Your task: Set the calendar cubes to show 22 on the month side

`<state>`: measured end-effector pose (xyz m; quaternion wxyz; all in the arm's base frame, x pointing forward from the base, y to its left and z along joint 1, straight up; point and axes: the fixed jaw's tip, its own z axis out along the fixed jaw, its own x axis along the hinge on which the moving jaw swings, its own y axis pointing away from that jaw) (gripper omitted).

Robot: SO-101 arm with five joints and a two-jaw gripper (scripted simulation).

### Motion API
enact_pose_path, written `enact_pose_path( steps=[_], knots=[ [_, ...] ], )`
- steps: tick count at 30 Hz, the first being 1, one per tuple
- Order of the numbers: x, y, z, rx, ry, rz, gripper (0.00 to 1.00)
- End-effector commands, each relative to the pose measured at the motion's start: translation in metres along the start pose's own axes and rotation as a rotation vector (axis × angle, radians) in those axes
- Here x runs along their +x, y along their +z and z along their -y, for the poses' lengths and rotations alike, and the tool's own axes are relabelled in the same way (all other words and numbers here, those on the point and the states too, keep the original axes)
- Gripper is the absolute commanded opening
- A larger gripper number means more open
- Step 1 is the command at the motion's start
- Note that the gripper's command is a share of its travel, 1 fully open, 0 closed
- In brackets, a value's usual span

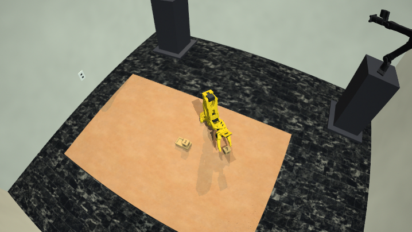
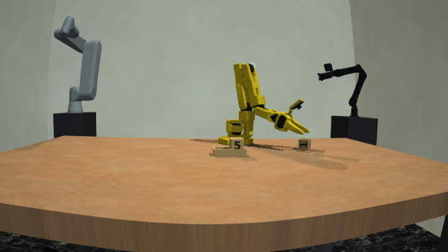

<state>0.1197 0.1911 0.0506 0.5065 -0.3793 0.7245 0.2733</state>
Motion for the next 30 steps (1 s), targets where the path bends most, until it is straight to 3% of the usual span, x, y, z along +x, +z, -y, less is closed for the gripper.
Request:
enact_pose_path(
  steps=[1,16,20,25,30],
  knots=[
    [-0.021,-0.009,0.001,0.006,-0.005,-0.019,0.36],
    [-0.023,-0.009,0.001,0.006,-0.005,-0.009,0.36],
    [-0.033,-0.011,0.001,0.006,-0.005,0.042,0.36],
    [-0.058,-0.017,0.001,0.005,-0.005,0.169,0.35],
    [-0.058,-0.018,0.0,0.003,-0.004,0.201,0.35]
  ],
)
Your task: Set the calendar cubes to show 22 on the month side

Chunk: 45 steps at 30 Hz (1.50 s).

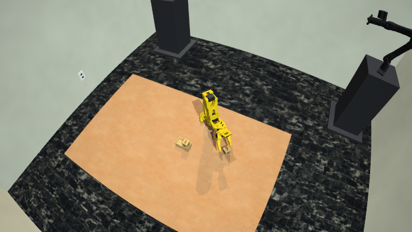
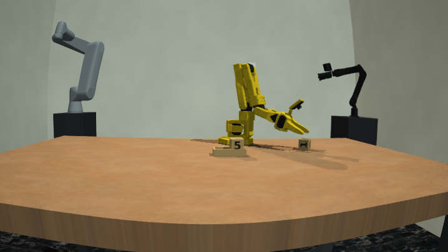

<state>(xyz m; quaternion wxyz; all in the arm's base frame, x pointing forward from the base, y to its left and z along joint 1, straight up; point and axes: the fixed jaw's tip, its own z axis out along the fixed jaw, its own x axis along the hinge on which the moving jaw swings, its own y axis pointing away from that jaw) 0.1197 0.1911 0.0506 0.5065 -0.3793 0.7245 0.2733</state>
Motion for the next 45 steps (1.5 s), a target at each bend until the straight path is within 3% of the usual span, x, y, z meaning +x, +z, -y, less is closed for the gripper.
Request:
enact_pose_path(
  steps=[1,13,33,45],
  knots=[
    [-0.057,-0.018,0.0,0.003,-0.004,0.208,0.35],
    [-0.05,-0.019,0.0,0.001,-0.002,0.212,0.35],
    [-0.057,-0.019,0.0,0.0,-0.001,0.204,0.35],
    [-0.066,-0.013,-0.002,-0.005,0.004,0.114,0.35]
  ],
)
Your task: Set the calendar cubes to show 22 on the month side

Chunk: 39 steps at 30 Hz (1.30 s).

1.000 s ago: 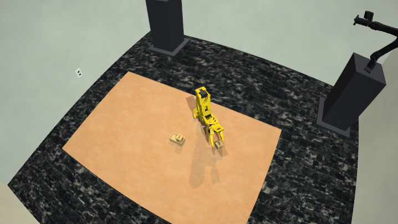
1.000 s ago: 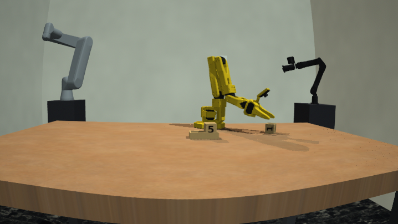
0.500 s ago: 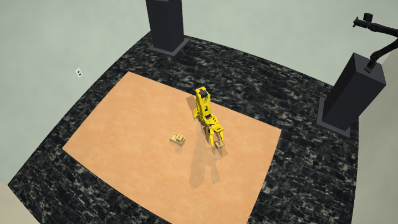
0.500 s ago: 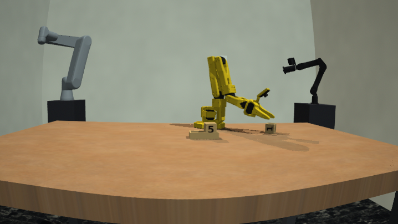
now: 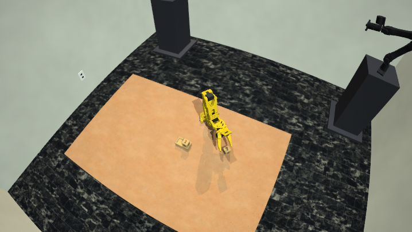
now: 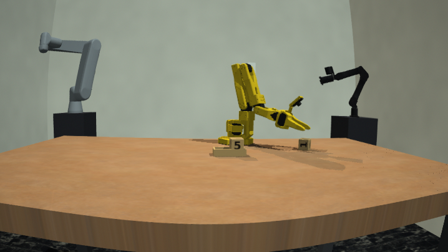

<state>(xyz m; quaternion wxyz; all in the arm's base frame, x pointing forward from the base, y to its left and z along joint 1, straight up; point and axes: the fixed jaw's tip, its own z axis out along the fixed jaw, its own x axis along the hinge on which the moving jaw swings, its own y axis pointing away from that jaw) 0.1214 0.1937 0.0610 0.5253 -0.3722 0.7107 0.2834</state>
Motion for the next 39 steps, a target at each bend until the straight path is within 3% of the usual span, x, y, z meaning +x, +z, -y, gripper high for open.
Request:
enact_pose_path(
  steps=[1,5,6,11,18,39],
  knots=[
    [-0.06,-0.009,-0.002,-0.004,0.005,0.057,0.35],
    [-0.067,-0.008,-0.002,-0.006,0.006,0.044,0.35],
    [-0.076,-0.008,-0.003,-0.007,0.007,0.044,0.35],
    [-0.09,-0.007,-0.004,-0.009,0.012,-0.055,0.35],
    [-0.071,-0.006,-0.003,-0.007,0.015,-0.021,0.35],
    [-0.062,-0.011,-0.004,-0.006,0.018,-0.083,0.35]
  ],
)
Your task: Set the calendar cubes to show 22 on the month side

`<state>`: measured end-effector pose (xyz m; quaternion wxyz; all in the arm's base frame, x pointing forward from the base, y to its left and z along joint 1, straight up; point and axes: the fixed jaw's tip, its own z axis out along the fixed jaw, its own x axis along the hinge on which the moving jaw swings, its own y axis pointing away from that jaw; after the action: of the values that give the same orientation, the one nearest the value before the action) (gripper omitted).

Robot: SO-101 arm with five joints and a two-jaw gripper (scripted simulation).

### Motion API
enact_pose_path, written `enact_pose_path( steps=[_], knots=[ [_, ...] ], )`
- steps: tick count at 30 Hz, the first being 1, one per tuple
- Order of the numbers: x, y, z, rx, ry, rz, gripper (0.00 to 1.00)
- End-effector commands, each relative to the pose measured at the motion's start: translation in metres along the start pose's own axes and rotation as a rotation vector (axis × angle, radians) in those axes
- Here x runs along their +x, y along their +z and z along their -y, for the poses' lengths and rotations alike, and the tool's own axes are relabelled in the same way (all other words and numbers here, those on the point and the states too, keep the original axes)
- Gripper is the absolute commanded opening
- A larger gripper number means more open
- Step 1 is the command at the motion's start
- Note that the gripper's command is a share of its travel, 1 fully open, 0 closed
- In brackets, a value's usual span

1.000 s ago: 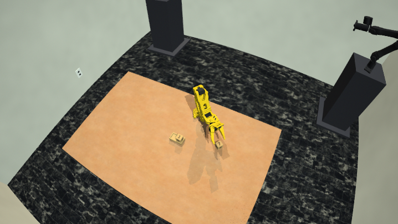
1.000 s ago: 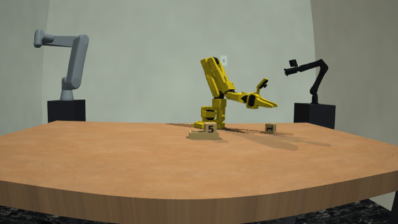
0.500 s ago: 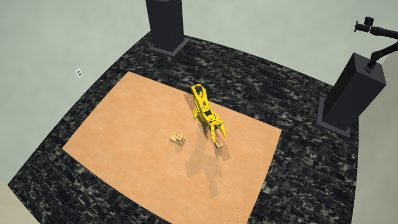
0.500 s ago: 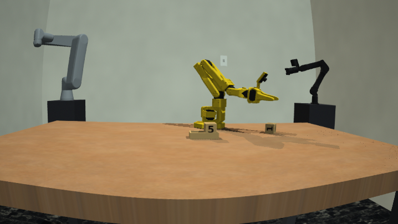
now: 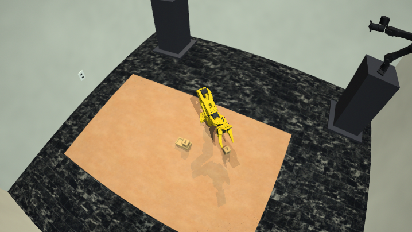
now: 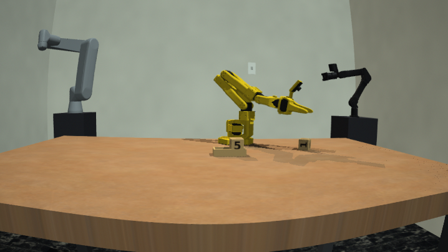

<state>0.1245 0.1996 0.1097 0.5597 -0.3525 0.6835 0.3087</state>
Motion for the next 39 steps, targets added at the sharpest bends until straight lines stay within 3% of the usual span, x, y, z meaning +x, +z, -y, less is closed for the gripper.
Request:
enact_pose_path(
  steps=[1,22,34,39],
  knots=[
    [-0.013,-0.002,-0.003,0.001,0.004,-0.207,0.35],
    [-0.01,-0.006,-0.003,0.003,0.005,-0.338,0.35],
    [0.005,-0.004,-0.003,0.007,0.003,-0.423,0.35],
    [0.014,-0.005,-0.002,0.01,0.002,-0.499,0.35]
  ],
)
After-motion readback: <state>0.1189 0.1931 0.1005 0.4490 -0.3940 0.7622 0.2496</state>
